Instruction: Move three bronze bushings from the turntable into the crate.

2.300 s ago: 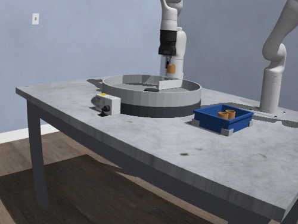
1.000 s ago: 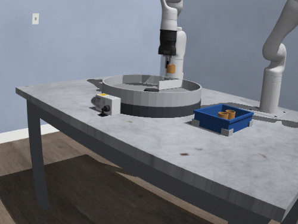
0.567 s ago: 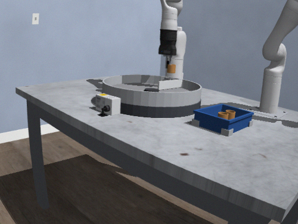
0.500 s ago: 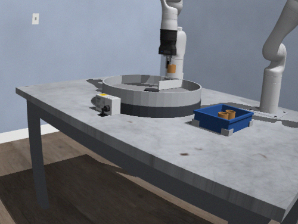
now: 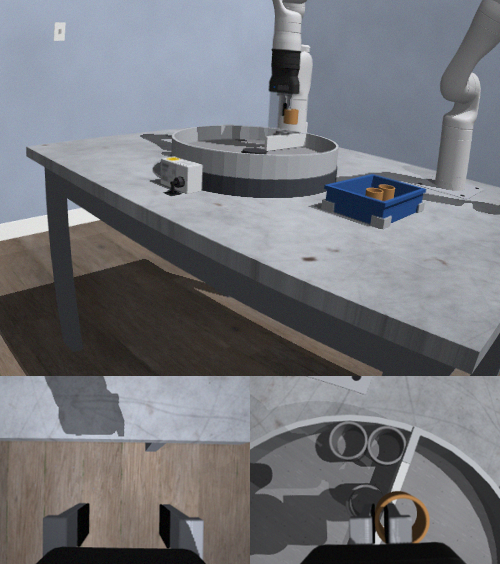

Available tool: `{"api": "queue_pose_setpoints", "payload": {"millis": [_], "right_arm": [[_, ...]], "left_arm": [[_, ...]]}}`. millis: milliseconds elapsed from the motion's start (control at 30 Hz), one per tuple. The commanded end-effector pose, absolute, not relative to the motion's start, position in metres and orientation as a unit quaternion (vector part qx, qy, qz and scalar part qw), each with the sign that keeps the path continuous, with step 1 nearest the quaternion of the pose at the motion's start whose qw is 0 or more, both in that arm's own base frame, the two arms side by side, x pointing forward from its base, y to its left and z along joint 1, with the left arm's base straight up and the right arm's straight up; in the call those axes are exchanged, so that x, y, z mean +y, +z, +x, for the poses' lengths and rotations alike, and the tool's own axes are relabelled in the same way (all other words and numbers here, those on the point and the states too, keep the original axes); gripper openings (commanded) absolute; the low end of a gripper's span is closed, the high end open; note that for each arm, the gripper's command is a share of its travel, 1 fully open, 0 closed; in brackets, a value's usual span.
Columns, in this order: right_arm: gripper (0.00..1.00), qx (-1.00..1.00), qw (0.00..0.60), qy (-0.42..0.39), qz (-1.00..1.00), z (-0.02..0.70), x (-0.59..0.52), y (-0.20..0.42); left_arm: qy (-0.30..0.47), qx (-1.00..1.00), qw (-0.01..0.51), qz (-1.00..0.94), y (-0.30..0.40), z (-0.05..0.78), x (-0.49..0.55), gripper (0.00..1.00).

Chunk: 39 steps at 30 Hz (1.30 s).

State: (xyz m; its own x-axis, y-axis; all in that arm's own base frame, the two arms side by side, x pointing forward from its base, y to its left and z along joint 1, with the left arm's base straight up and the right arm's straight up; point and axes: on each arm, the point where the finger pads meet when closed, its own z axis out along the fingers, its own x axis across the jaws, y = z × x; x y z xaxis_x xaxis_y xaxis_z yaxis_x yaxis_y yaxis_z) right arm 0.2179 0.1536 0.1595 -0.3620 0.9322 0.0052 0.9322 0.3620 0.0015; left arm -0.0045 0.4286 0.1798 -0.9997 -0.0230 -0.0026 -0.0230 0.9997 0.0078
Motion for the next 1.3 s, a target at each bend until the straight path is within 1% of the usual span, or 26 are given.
{"api": "queue_pose_setpoints", "payload": {"millis": [0, 1267], "right_arm": [[0.00, -0.831, 0.002, -0.001, -0.556, 0.220, 0.163, 0.159], [0.00, -0.831, 0.002, 0.002, -0.556, 0.306, 0.334, 0.159]], "left_arm": [[0.000, 1.000, 0.000, -0.009, 0.180, -0.008, 0.425, 1.00], [0.000, 1.000, 0.000, -0.009, 0.180, -0.008, 0.425, 1.00]]}}
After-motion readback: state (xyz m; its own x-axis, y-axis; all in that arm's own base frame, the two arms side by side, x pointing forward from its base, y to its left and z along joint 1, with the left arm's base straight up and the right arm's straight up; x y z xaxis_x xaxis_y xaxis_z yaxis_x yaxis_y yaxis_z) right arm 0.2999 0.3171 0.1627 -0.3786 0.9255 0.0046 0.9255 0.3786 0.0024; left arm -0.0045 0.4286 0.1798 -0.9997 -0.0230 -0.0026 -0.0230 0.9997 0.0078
